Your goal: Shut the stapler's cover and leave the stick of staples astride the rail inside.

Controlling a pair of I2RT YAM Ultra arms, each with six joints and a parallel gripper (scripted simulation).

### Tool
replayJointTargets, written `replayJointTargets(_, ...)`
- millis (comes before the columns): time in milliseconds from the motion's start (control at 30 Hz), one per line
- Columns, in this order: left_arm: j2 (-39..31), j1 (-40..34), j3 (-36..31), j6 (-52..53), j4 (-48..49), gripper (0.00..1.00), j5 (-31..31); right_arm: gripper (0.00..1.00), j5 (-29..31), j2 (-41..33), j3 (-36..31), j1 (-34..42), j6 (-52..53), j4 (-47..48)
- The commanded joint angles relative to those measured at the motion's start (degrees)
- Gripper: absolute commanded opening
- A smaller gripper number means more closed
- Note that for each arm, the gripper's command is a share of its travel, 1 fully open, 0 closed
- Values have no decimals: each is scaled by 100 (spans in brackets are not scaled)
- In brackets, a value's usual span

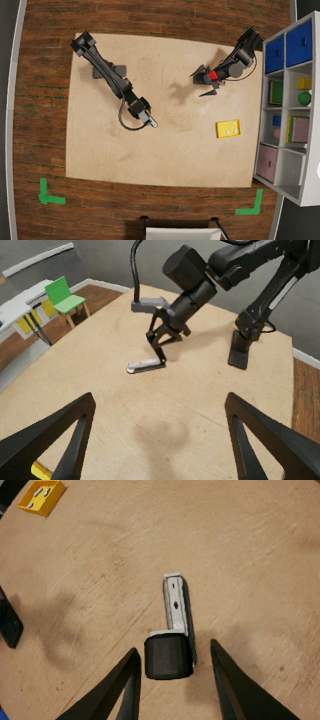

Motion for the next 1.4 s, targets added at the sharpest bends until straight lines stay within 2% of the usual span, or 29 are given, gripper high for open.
replayJointTargets(0,-59,-45,-8,42,-69,100,32,50,-1,116,-56,-13,-2,240)
replayJointTargets(300,-59,-45,-8,42,-69,100,32,50,-1,128,-25,-13,-2,253)
replayJointTargets(333,-59,-45,-8,42,-69,100,32,42,-1,128,-25,-13,-2,246)
replayJointTargets(400,-59,-45,-8,42,-69,100,32,42,-1,128,-25,-13,-2,227)
replayJointTargets(433,-59,-45,-8,42,-69,100,32,37,-1,128,-25,-13,-2,227)
replayJointTargets(500,-59,-45,-8,42,-69,100,32,37,-1,78,11,-13,-2,182)
replayJointTargets(533,-59,-45,-8,42,-69,100,32,33,-1,78,11,-13,-2,182)
replayJointTargets(667,-59,-45,-8,42,-69,100,32,33,-1,78,11,-13,-2,182)
replayJointTargets(700,-59,-45,-8,42,-69,100,32,29,-1,78,11,-13,-2,182)
replayJointTargets(767,-59,-45,-8,42,-69,100,32,29,-1,78,11,-13,-2,182)
replayJointTargets(800,-59,-45,-8,42,-69,100,32,24,-1,78,11,-13,-2,182)
replayJointTargets(967,-59,-45,-8,42,-69,100,32,20,-1,78,11,-13,-2,182)
replayJointTargets(1033,-59,-45,-8,42,-69,100,32,0,-1,78,11,-13,-2,182)
replayJointTargets(1367,-59,-45,-8,42,-69,100,32,0,21,707,730,-10,-4,-510)
